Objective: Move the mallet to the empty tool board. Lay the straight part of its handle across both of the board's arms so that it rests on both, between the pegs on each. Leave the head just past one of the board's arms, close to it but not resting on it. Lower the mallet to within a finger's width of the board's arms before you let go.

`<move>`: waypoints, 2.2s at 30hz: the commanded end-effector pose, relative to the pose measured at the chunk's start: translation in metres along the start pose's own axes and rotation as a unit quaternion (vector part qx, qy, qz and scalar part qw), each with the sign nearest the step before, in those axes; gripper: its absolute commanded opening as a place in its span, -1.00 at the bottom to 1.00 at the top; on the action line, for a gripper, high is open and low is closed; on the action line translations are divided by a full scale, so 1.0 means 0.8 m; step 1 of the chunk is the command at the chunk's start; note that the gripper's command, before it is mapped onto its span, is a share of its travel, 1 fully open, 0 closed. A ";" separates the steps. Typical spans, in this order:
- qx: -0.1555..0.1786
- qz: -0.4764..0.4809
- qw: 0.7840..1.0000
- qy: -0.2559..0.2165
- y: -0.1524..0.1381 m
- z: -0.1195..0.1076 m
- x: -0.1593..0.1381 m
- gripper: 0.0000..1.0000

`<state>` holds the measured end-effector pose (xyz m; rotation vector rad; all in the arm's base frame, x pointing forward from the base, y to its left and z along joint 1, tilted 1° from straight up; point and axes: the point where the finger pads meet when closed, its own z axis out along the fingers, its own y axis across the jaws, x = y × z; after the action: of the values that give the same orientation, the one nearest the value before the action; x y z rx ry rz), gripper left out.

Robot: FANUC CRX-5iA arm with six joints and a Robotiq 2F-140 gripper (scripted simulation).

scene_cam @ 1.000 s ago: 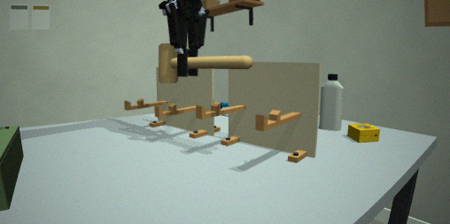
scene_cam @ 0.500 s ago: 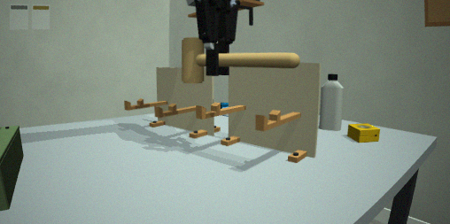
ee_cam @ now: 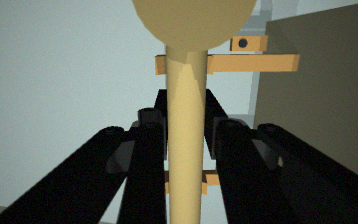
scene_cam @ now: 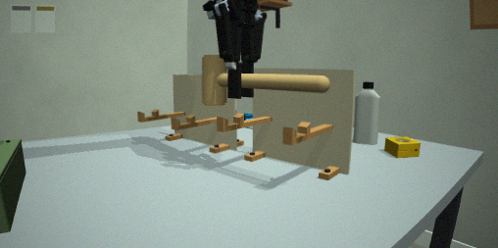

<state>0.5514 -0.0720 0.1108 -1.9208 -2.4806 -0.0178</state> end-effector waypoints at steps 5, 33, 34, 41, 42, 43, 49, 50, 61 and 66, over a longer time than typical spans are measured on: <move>-0.001 0.000 1.000 -0.001 0.000 0.070 0.000 -0.80; -0.001 0.000 1.000 -0.001 0.002 0.090 0.000 -0.80; -0.001 0.000 1.000 -0.001 0.002 0.090 0.000 -0.80; -0.001 0.000 1.000 -0.001 0.002 0.090 0.000 1.00; -0.001 0.000 1.000 -0.001 0.002 0.090 0.000 1.00; -0.001 0.000 1.000 -0.001 0.002 0.090 0.000 1.00; -0.001 0.000 1.000 -0.001 0.002 0.090 0.000 1.00; -0.001 0.000 1.000 -0.001 0.002 0.090 0.000 1.00; -0.001 0.000 1.000 -0.001 0.002 0.090 0.000 1.00; -0.001 0.000 1.000 -0.001 0.002 0.090 0.000 1.00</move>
<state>0.5528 -0.0708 0.0378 -1.9208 -2.4819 -0.0188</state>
